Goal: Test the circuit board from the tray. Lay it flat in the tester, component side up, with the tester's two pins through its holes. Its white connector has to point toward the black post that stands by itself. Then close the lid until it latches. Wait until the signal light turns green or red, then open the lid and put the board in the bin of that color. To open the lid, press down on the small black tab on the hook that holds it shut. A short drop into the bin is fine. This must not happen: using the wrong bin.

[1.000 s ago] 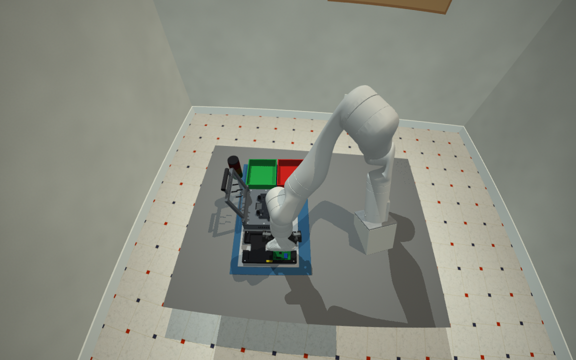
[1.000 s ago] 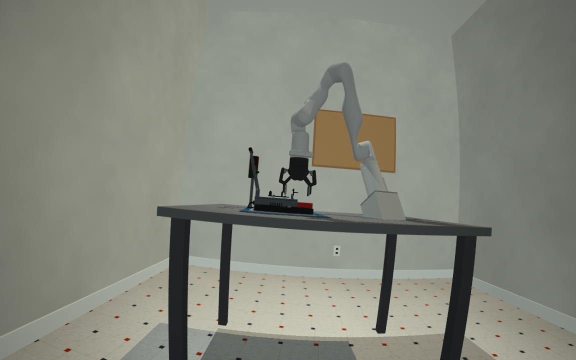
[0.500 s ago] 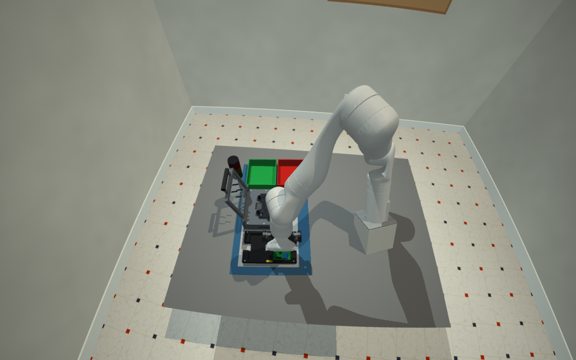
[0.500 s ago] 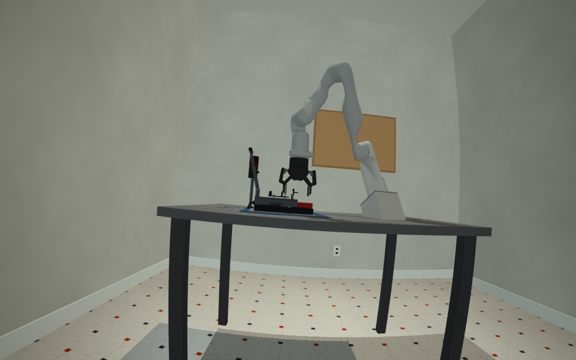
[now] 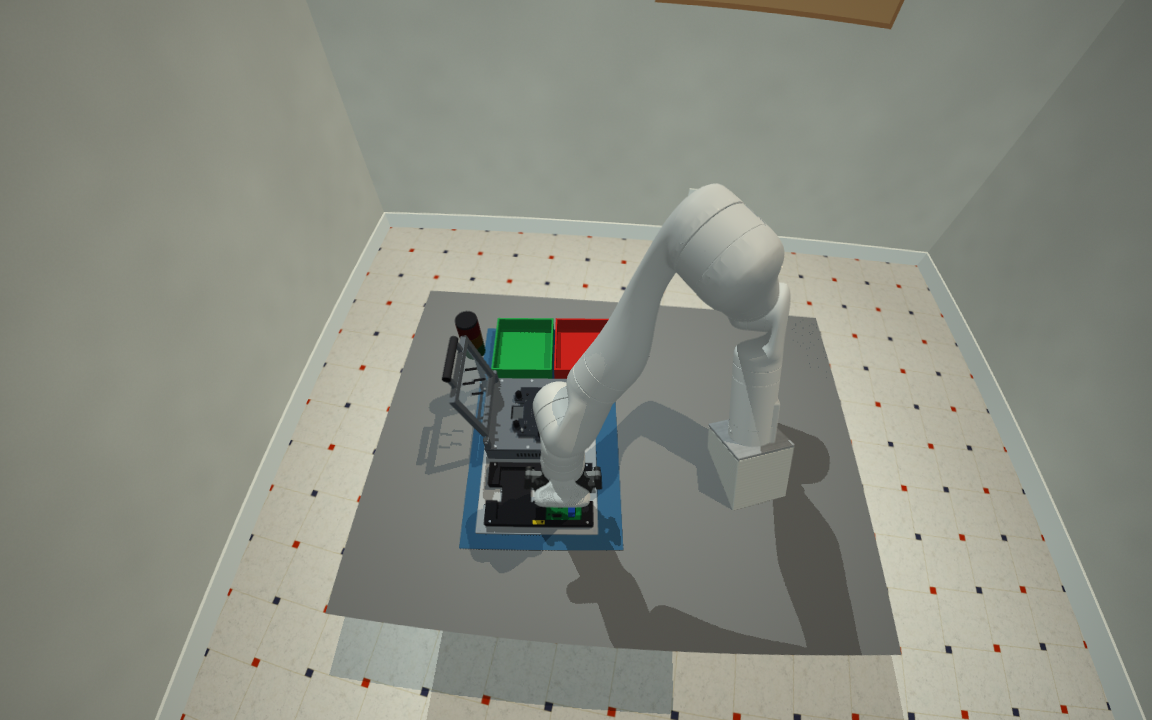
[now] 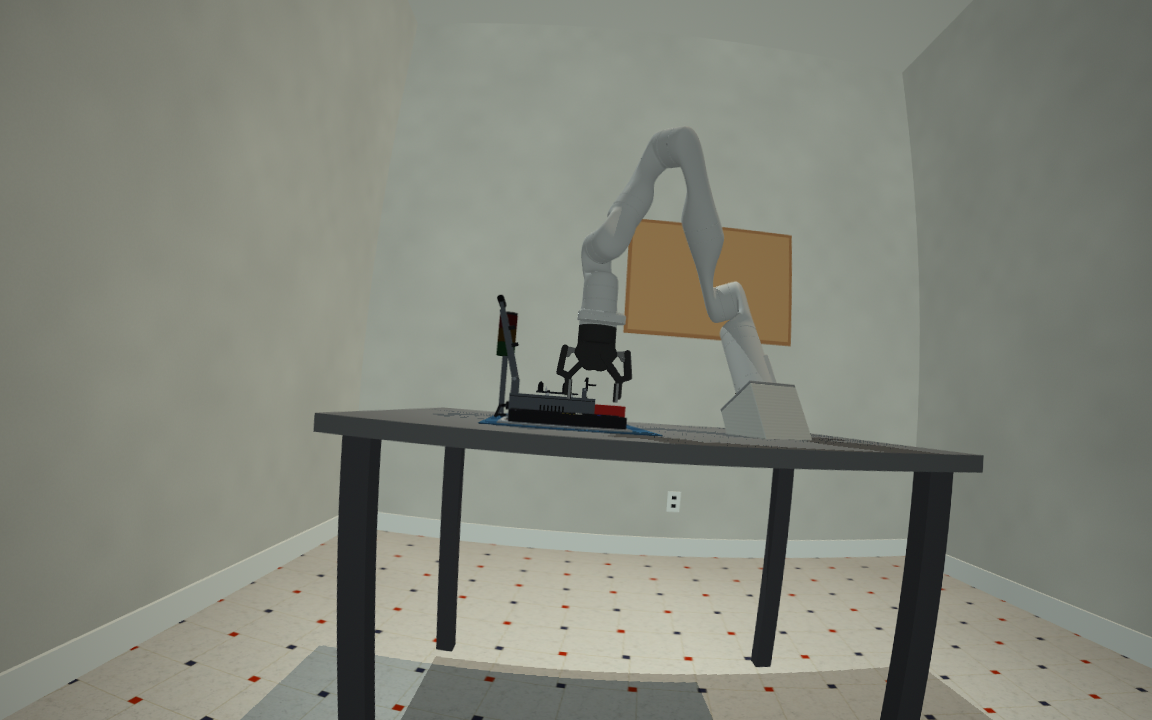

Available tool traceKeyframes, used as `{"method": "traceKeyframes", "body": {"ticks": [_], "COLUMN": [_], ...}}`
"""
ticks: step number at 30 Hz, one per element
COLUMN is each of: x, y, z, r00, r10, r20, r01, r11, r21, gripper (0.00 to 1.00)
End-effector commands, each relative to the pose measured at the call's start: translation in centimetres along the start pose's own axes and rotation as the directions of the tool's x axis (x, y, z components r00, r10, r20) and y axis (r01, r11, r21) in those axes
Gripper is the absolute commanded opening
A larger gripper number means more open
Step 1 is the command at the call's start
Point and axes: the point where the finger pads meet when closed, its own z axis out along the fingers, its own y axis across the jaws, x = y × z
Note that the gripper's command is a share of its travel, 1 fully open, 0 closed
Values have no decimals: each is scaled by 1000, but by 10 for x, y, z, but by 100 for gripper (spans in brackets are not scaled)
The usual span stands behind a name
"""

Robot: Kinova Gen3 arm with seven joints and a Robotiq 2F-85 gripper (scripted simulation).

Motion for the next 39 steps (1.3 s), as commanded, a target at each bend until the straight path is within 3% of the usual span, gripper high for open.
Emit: {"method": "traceKeyframes", "body": {"ticks": [1, 10, 39], "x": [-4, -5, -5], "y": [-1, -1, -1], "z": [8, 23, 25], "r00": [1000, 1000, 1000], "r10": [5, 5, 5], "r20": [8, 8, 8], "r01": [-5, -5, -5], "r11": [1000, 1000, 1000], "r21": [8, 8, 8], "gripper": [100, 100, 100]}}
